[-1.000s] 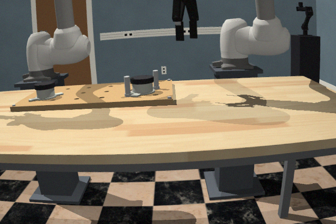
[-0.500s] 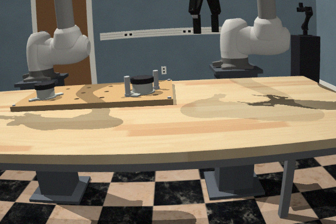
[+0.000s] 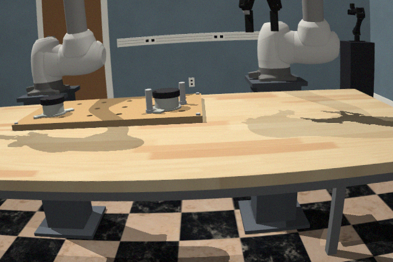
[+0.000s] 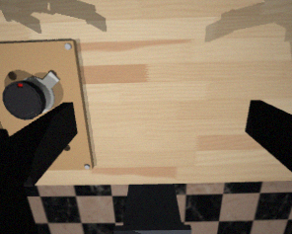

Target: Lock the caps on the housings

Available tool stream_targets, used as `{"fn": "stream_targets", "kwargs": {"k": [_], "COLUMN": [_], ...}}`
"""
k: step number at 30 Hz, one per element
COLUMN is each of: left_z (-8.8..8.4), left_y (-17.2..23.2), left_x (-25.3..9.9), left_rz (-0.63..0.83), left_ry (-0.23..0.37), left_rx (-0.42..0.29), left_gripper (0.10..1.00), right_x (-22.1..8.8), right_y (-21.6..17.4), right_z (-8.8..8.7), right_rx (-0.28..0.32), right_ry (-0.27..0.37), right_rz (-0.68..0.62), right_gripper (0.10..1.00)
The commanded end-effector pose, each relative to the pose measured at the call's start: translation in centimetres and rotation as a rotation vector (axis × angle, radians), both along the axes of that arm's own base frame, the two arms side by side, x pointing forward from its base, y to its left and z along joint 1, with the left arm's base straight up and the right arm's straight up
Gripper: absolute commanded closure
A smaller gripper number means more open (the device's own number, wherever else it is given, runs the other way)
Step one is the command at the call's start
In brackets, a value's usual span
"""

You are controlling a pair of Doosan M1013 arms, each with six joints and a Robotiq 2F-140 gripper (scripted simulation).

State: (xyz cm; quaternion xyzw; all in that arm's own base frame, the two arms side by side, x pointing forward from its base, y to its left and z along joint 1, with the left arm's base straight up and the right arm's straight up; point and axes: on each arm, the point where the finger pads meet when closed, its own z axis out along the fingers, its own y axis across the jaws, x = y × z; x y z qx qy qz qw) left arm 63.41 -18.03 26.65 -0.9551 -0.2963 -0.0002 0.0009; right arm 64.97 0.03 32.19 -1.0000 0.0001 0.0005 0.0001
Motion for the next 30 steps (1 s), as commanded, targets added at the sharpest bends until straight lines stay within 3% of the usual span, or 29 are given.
{"fn": "stream_targets", "kwargs": {"k": [1, 30], "left_z": [0.5, 4.4], "left_y": [1.3, 14.0], "left_x": [0.2, 1.2], "left_rz": [-0.046, -0.457], "left_ry": [0.0, -0.001], "left_rx": [-0.005, -0.004], "left_gripper": [0.368, 0.368], "right_x": [0.0, 0.0], "right_y": [0.0, 0.0], "right_z": [0.1, 0.1], "right_rx": [0.0, 0.0], "right_ry": [-0.001, -0.002], "right_rz": [0.0, 0.0], "right_gripper": [0.098, 0.098]}}
